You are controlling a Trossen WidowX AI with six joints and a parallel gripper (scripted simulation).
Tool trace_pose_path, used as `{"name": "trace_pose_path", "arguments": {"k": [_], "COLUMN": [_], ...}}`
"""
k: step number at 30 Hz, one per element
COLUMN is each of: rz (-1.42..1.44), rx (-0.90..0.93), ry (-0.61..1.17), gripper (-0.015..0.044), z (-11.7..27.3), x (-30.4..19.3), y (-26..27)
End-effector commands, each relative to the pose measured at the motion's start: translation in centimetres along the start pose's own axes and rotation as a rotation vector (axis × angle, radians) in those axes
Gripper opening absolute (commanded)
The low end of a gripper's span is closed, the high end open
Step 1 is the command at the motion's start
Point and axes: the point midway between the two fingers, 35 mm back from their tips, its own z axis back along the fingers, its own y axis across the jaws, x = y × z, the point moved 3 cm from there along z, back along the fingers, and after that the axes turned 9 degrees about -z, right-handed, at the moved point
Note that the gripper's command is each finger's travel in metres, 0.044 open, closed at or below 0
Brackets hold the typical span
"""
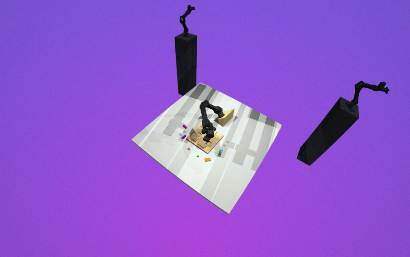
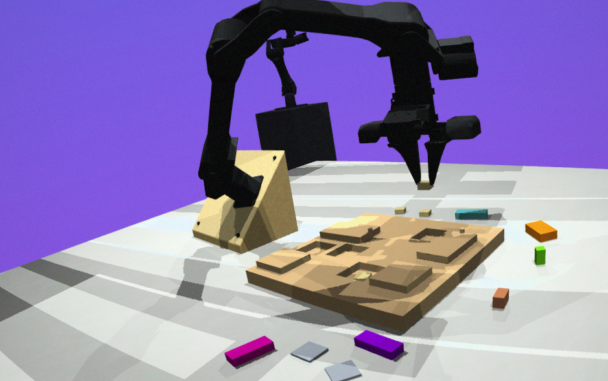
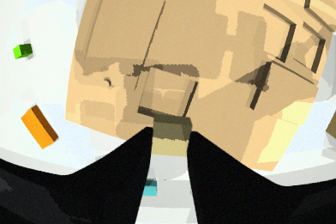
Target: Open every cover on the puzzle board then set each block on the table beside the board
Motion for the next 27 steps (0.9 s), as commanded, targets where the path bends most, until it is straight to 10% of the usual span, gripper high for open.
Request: {"name": "trace_pose_path", "arguments": {"k": [1, 27], "rz": [-0.002, 0.004], "rx": [-0.001, 0.004], "ry": [0.008, 0.030], "gripper": [0.0080, 0.0080], "z": [0.4, 1.0], "x": [1.5, 11.9], "y": [0.2, -0.5]}}
